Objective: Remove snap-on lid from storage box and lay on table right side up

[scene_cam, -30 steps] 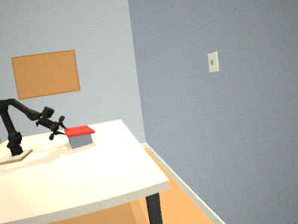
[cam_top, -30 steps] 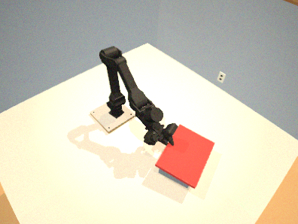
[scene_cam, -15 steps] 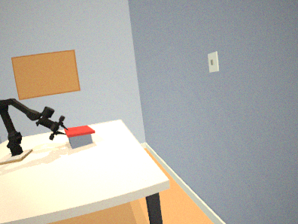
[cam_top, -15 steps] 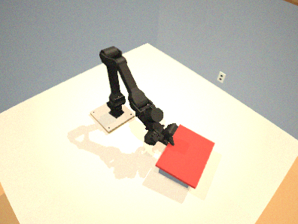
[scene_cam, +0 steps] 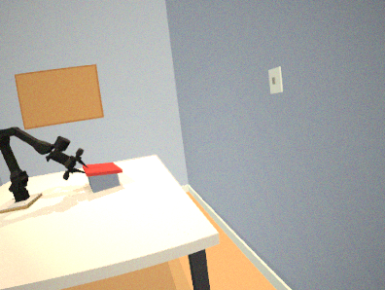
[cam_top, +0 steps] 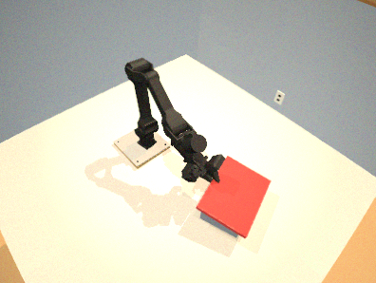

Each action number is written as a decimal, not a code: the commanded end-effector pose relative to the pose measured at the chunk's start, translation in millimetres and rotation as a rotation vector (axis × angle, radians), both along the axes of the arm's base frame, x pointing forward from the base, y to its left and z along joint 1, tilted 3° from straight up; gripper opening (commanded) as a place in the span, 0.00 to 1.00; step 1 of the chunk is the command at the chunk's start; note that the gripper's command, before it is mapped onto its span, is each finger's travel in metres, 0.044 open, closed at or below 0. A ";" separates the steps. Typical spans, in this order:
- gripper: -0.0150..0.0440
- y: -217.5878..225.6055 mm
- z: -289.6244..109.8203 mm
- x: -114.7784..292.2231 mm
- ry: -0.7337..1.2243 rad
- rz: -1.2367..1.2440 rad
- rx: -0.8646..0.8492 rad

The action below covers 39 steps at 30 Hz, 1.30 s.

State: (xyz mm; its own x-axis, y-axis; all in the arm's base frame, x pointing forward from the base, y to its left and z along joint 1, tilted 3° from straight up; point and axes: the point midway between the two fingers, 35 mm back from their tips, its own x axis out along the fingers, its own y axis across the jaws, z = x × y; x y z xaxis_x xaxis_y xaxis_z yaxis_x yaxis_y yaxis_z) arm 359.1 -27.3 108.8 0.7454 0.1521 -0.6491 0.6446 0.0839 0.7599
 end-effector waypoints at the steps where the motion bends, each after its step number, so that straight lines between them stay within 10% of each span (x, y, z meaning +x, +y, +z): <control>1: 0.25 -0.2 9.3 2.2 -0.012 -0.003 0.001; 39: 0.25 1.7 59.5 23.5 -0.013 -0.003 0.001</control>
